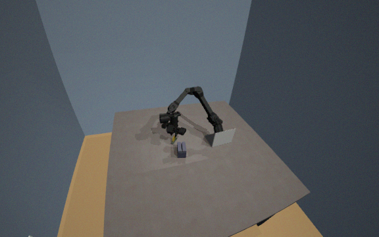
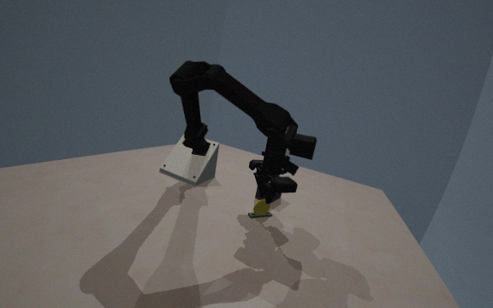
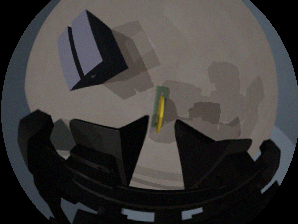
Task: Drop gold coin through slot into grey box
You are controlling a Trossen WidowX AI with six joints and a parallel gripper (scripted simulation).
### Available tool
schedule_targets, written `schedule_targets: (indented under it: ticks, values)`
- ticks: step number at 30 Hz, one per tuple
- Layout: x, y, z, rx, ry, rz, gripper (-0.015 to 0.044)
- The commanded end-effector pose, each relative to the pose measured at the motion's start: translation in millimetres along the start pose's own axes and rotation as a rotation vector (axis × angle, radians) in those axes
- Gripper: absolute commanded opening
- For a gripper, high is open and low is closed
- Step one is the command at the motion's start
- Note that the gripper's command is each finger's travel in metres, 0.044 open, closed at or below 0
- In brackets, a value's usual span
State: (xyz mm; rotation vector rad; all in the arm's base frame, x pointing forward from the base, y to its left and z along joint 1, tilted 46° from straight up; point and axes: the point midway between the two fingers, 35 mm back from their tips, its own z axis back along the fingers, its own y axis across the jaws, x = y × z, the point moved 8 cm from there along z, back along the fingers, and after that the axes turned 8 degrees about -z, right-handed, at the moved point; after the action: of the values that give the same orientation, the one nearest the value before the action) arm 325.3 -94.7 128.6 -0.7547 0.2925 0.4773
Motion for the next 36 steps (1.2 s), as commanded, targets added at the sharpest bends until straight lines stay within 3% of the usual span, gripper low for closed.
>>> schedule_targets:
  ticks: [1,25,31,36]
  values:
    - [-1,2,-8,0.0,0.007,0.01,0.0161]
    - [-3,2,-44,-0.002,0.01,0.01,0.0161]
    - [-3,2,-44,-0.002,0.01,0.01,0.0003]
    - [-3,2,-44,-0.002,0.01,0.01,0.0]
